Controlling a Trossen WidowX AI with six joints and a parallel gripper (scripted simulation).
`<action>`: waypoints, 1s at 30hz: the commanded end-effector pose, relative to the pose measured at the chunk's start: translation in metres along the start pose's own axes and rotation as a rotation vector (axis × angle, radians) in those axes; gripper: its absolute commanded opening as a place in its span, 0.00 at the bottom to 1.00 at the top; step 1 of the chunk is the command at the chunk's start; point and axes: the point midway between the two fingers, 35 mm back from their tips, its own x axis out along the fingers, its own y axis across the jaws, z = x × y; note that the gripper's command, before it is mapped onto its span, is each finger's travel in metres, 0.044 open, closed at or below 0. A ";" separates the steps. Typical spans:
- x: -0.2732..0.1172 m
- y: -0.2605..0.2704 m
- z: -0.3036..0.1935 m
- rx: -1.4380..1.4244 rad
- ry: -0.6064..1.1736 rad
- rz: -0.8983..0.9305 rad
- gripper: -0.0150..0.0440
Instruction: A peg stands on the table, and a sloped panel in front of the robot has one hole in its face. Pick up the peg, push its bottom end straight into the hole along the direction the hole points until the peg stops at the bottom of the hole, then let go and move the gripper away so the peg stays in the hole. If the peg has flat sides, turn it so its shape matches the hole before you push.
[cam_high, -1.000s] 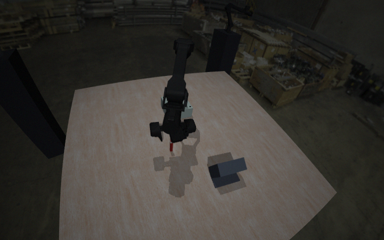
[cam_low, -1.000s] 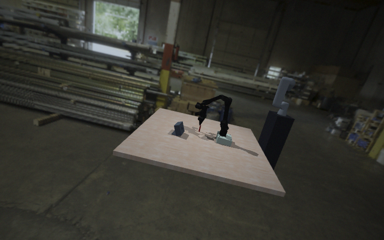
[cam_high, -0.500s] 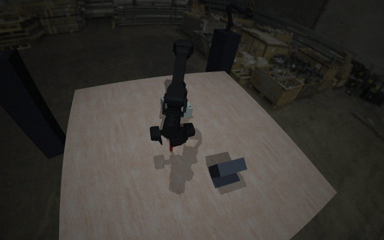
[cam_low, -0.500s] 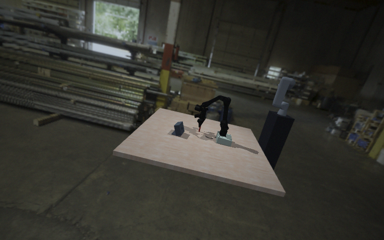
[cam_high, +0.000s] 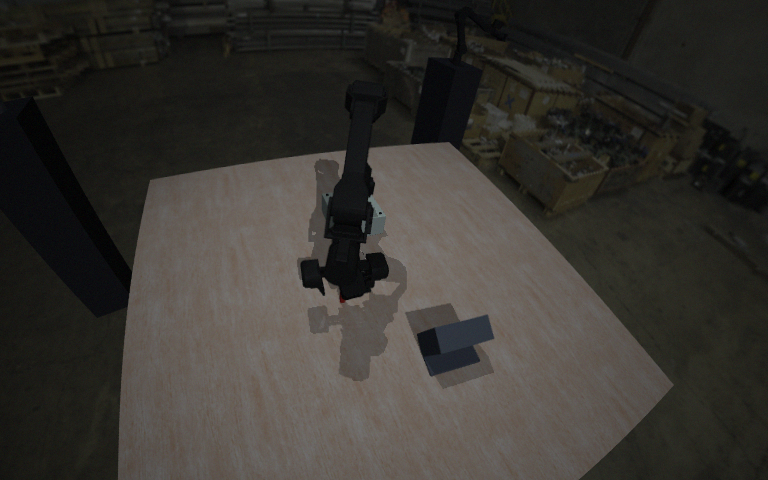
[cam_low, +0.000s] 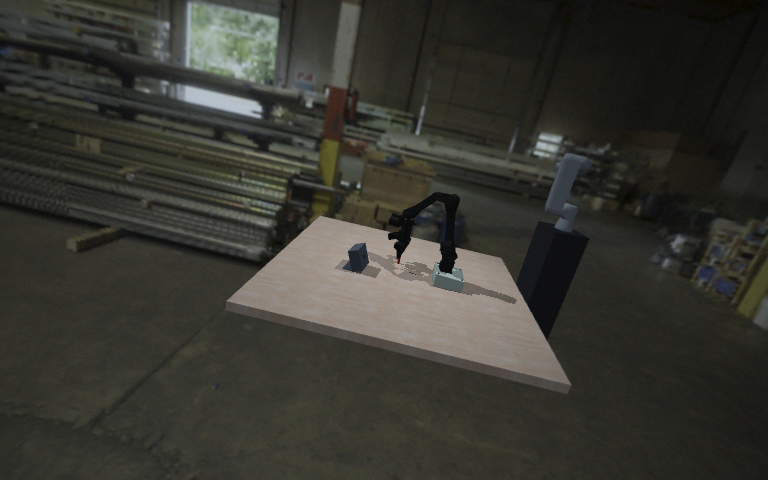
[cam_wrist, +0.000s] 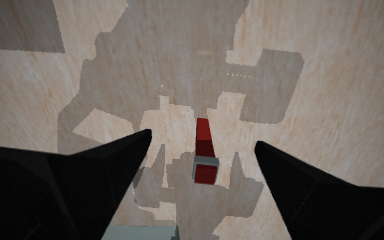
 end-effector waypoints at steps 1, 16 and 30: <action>0.005 0.000 -0.003 -0.003 0.006 -0.004 1.00; 0.002 0.000 -0.001 0.000 0.002 0.001 0.38; -0.013 0.000 0.001 -0.001 0.003 0.000 0.25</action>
